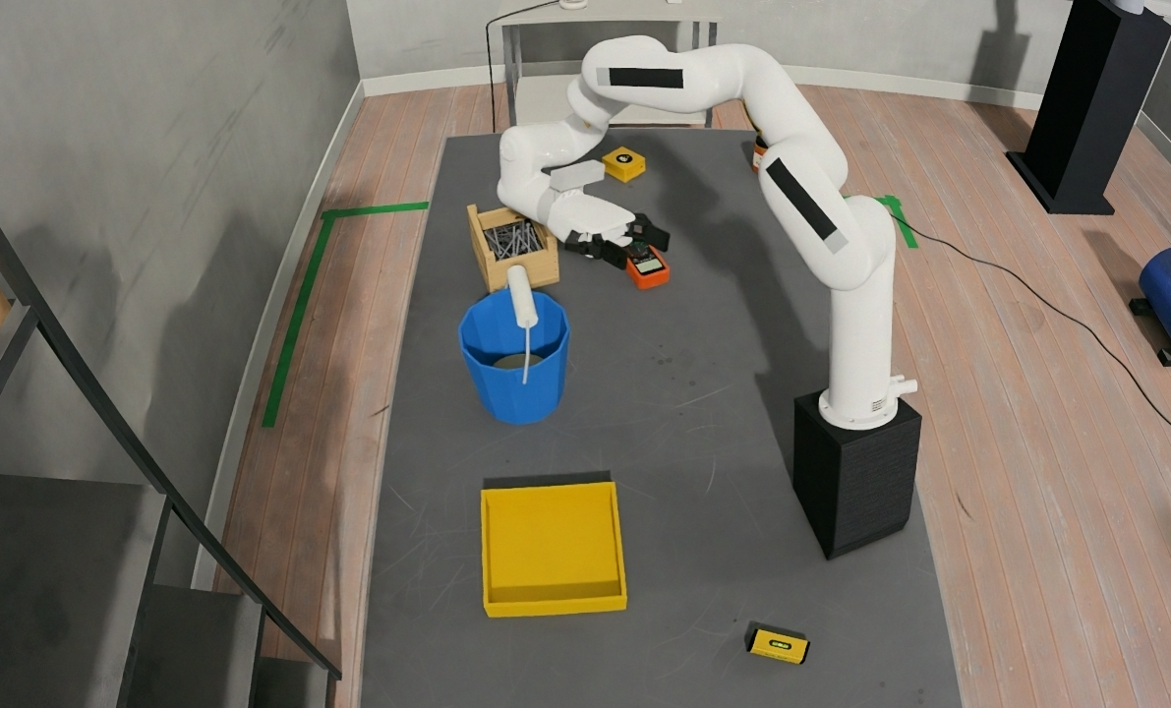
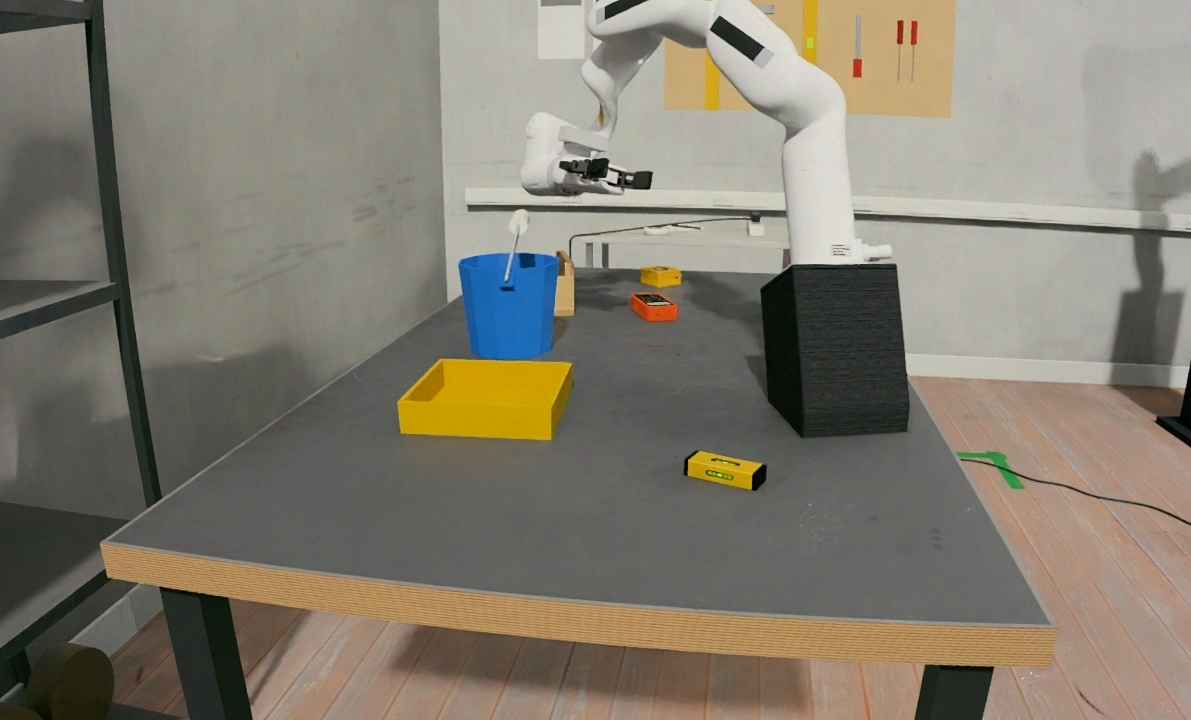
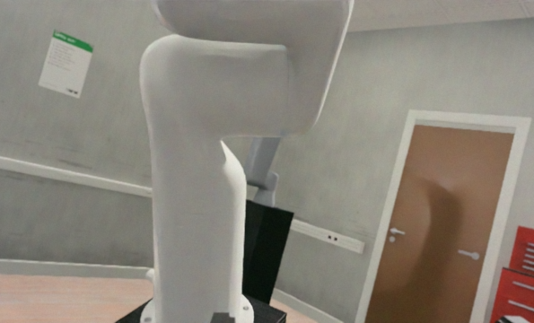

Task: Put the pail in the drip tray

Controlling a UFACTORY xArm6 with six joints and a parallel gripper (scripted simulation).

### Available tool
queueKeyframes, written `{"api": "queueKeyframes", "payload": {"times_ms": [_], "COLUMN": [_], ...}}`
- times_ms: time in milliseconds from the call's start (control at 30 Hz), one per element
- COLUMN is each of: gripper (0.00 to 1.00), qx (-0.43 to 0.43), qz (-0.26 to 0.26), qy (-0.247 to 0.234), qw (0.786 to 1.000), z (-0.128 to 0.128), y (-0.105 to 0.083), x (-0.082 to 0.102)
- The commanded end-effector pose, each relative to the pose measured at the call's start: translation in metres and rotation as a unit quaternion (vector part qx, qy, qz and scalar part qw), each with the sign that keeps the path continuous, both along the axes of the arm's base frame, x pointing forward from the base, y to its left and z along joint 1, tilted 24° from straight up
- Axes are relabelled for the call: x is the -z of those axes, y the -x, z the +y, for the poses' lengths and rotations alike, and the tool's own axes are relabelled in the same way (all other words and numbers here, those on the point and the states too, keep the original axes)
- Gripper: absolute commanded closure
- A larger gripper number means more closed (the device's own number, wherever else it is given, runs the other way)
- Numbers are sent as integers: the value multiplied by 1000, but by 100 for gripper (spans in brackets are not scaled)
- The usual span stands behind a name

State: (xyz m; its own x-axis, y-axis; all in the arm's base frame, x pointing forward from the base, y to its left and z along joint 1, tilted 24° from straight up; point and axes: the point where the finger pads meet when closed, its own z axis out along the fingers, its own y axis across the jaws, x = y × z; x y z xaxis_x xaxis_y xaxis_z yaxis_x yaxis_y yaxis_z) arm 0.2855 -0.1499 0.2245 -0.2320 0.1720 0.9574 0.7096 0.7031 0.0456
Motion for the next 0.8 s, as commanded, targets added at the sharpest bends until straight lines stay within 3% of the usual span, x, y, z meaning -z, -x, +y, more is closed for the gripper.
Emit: {"api": "queueKeyframes", "payload": {"times_ms": [0,167,300,533,600,633,767], "gripper": [0,0,0,0,0,0,0], "qx": [0,3,27,54,54,65,78], "qz": [-1,-8,-42,-82,-82,-99,-118], "qy": [1,14,82,162,162,196,235], "qw": [1000,1000,995,982,982,973,962], "z": [0,0,0,0,0,0,0], "y": [0,-3,-19,-38,-38,-46,-55], "x": [-1,-1,-3,-4,-4,-5,-6]}}
